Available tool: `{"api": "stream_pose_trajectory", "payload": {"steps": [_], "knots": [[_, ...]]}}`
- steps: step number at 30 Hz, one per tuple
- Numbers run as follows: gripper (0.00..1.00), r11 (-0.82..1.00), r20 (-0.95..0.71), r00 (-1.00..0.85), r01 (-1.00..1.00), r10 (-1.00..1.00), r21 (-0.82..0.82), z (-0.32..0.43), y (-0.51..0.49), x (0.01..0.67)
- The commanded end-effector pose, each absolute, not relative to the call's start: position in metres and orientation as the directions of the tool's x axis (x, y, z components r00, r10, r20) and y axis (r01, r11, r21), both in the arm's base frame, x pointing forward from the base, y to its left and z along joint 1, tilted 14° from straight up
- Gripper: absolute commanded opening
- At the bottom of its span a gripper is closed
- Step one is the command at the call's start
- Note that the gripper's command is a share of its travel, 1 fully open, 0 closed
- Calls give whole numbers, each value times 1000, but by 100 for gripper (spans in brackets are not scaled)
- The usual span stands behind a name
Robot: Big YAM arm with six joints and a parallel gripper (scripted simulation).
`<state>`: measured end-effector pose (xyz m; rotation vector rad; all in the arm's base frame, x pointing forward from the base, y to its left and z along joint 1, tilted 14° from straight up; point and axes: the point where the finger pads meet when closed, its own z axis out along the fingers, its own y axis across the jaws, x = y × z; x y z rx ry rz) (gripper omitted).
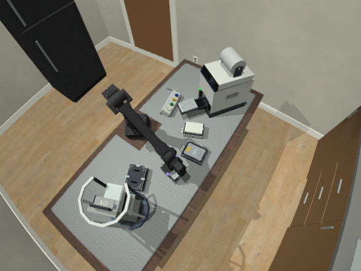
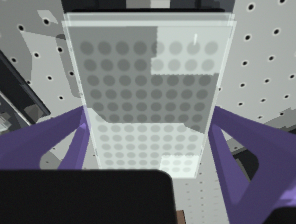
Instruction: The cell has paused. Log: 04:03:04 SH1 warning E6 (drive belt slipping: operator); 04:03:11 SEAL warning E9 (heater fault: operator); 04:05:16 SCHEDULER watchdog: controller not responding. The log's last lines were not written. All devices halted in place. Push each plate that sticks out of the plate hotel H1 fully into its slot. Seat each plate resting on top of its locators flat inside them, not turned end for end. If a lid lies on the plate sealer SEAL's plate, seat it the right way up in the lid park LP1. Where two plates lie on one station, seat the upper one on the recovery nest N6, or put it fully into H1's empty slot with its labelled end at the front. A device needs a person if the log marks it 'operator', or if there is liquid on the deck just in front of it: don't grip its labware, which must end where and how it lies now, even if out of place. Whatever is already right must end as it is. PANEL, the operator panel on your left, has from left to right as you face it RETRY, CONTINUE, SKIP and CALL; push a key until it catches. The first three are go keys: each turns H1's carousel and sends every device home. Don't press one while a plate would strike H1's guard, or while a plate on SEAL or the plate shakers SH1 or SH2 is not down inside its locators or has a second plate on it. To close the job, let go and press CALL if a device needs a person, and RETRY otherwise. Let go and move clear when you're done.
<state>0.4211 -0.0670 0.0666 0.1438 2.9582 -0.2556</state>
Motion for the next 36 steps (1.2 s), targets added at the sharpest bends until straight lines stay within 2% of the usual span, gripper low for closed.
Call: {"api": "stream_pose_trajectory", "payload": {"steps": [1,36], "knots": [[84,981,-206,-976,112,78,-160,76,-68,432],[84,981,-234,-969,113,74,-158,98,-62,440]]}}
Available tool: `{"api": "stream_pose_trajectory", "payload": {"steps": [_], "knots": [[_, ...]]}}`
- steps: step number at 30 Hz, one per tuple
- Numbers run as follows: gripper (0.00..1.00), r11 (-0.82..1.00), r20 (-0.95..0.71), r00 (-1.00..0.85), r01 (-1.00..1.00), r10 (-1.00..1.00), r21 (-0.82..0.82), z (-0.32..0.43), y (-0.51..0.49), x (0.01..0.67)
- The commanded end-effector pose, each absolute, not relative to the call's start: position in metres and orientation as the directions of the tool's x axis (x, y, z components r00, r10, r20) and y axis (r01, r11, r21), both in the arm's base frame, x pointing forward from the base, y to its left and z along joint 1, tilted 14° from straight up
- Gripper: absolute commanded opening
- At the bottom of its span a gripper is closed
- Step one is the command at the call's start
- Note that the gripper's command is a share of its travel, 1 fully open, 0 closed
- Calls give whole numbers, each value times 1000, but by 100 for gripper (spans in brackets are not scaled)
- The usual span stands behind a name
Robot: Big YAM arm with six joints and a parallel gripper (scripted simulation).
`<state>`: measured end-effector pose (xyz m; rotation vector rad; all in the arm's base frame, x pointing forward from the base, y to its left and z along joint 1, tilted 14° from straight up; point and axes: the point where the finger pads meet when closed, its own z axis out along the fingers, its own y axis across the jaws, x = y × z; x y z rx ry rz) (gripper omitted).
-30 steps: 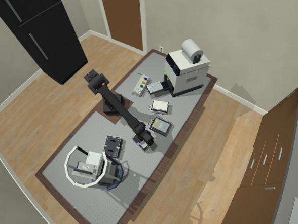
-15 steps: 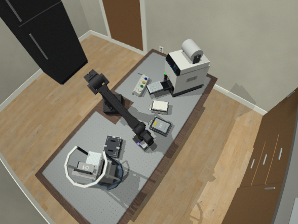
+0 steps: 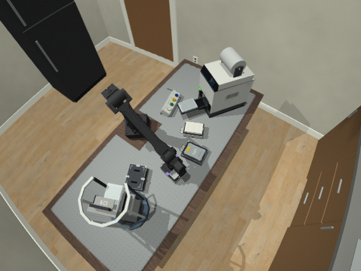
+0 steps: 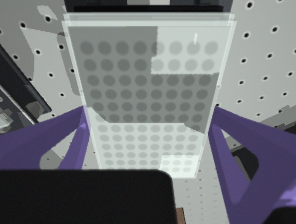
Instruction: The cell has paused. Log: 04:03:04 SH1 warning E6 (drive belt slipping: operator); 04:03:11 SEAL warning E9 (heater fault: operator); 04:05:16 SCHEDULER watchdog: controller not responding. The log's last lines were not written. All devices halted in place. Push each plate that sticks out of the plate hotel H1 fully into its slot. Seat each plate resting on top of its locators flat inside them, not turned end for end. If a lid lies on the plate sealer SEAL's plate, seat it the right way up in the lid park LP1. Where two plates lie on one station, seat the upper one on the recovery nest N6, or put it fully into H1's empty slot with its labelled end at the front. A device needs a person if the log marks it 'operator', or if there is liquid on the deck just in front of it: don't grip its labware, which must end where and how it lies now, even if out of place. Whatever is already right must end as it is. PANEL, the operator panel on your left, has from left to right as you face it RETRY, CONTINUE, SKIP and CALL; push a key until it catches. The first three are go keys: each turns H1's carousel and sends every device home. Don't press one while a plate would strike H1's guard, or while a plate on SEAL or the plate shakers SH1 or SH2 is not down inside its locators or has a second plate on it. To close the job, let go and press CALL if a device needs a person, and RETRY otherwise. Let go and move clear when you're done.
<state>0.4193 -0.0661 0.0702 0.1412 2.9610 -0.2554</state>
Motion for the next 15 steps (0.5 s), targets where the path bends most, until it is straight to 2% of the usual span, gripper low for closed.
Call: {"api": "stream_pose_trajectory", "payload": {"steps": [1,15], "knots": [[84,981,-235,-969,114,75,-157,99,-62,440],[84,981,-234,-969,117,78,-157,101,-62,440]]}}
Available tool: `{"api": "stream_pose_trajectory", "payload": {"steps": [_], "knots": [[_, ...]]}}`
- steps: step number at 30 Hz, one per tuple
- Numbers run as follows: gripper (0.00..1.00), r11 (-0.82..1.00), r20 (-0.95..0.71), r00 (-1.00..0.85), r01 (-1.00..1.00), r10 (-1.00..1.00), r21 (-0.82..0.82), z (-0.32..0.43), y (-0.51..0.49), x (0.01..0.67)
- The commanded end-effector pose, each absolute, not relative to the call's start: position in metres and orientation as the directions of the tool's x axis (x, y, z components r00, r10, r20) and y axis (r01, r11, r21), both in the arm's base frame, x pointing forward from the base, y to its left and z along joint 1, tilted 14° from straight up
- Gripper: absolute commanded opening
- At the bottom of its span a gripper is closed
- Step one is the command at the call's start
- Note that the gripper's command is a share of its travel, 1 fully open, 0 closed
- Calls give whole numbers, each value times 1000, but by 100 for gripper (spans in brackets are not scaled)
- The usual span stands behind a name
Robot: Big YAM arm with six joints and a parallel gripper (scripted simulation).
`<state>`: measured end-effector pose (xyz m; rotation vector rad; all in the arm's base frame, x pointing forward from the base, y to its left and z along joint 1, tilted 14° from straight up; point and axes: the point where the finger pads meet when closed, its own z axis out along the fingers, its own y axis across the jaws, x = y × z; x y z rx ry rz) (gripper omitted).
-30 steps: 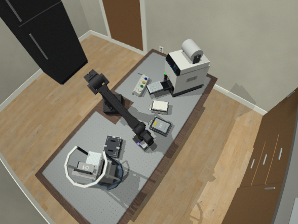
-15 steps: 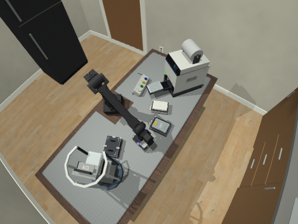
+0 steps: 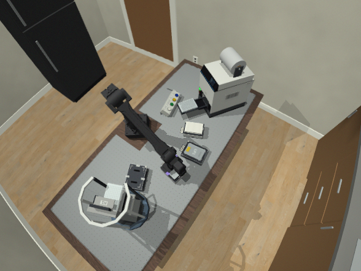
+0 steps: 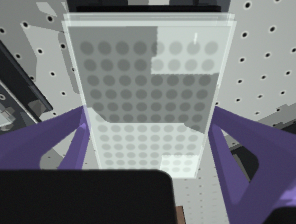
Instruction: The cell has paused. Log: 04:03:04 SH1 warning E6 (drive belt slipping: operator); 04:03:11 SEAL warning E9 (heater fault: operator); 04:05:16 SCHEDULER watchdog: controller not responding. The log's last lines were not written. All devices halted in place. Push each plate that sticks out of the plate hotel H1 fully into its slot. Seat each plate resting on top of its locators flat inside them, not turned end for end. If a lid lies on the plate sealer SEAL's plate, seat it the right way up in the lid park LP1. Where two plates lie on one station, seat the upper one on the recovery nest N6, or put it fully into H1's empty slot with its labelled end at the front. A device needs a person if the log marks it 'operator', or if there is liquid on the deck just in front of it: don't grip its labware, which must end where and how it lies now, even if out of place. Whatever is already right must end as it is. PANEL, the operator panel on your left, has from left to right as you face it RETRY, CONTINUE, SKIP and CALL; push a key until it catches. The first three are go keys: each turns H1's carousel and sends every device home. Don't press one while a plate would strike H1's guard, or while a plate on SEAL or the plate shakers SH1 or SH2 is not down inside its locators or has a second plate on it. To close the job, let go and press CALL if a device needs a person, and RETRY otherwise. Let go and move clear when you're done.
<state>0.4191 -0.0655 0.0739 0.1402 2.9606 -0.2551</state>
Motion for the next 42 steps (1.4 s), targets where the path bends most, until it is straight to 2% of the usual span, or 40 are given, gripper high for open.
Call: {"api": "stream_pose_trajectory", "payload": {"steps": [1,42], "knots": [[84,981,-232,-970,116,78,-157,101,-61,440],[84,981,-232,-969,117,78,-158,109,-60,438]]}}
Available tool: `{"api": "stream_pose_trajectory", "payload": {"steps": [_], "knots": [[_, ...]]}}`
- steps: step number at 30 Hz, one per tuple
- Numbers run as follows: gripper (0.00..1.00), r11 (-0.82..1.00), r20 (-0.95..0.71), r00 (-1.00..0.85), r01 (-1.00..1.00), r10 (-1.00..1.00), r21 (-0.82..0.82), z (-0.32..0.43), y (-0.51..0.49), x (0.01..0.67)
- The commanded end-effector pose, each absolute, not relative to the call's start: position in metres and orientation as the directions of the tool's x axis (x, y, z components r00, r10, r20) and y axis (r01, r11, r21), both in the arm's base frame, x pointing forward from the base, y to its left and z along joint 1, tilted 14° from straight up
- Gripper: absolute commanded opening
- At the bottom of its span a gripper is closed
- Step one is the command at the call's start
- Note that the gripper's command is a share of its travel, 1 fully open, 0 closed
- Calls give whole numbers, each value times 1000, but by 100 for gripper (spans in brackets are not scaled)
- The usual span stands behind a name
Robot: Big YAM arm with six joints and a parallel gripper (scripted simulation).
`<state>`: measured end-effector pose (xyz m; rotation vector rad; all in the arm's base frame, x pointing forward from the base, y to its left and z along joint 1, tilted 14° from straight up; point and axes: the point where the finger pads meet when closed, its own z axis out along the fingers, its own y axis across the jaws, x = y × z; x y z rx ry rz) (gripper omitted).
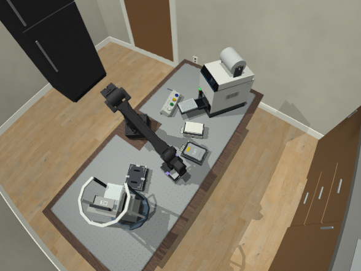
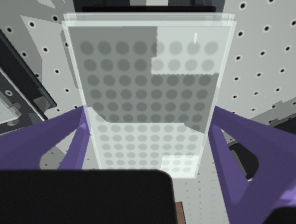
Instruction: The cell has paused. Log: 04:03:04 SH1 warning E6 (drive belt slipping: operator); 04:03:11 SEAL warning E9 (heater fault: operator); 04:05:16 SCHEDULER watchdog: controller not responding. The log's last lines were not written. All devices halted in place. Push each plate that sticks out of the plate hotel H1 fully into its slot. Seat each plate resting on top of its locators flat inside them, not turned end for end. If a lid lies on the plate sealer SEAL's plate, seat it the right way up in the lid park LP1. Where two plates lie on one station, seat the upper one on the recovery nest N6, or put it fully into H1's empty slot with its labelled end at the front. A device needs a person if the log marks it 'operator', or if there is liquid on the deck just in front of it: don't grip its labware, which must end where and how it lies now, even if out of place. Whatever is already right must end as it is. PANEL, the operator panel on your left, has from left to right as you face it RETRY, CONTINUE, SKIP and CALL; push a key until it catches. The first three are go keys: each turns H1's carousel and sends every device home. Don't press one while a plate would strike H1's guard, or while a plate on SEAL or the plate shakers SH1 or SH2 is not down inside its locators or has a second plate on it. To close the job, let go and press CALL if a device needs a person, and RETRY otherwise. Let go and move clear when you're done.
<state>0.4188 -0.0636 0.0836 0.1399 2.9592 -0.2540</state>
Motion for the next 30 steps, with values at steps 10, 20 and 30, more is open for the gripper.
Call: {"api": "stream_pose_trajectory", "payload": {"steps": [10,20,30], "knots": [[84,981,-239,-968,116,76,-157,116,-58,438],[84,981,-239,-968,117,77,-158,124,-57,437],[84,981,-207,-975,112,78,-160,111,-61,428]]}}
